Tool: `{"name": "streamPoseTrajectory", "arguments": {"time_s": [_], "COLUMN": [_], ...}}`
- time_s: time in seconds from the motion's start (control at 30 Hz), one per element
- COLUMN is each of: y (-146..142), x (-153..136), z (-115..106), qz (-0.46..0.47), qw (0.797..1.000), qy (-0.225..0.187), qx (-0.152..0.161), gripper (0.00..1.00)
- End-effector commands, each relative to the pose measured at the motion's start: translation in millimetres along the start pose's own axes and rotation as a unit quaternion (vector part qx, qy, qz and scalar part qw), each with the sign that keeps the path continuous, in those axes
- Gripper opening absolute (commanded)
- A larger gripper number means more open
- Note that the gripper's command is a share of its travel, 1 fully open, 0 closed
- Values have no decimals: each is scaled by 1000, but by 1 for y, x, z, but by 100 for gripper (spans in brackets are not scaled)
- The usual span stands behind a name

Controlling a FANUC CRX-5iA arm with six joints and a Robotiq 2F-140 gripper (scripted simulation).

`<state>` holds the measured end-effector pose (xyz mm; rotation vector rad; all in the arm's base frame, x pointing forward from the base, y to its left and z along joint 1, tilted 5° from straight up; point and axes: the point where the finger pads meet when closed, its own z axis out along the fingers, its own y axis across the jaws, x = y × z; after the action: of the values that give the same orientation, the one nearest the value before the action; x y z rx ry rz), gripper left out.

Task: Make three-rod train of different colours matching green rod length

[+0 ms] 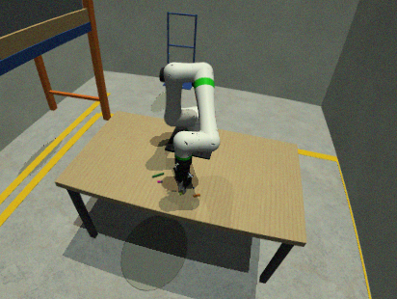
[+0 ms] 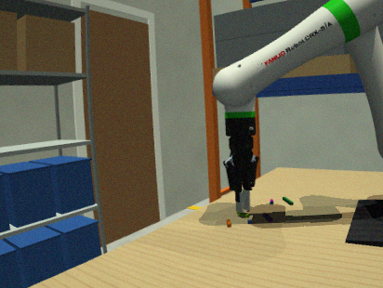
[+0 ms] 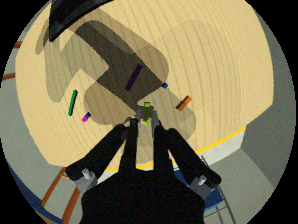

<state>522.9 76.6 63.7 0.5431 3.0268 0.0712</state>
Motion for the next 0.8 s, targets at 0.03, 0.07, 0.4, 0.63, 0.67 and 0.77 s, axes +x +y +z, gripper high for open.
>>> {"name": "streamPoseTrajectory", "arguments": {"time_s": [0.03, 0.07, 0.4, 0.63, 0.67, 0.77], "y": [0, 0, 0, 0, 0, 0], "x": [0, 0, 0, 0, 0, 0], "z": [0, 0, 7, 12, 13, 15], "qz": [0, 0, 0, 0, 0, 0], "qw": [1000, 1000, 1000, 1000, 1000, 1000], "qy": [0, 0, 0, 0, 0, 0], "qx": [0, 0, 0, 0, 0, 0], "gripper": [15, 15, 15, 15, 15, 15]}}
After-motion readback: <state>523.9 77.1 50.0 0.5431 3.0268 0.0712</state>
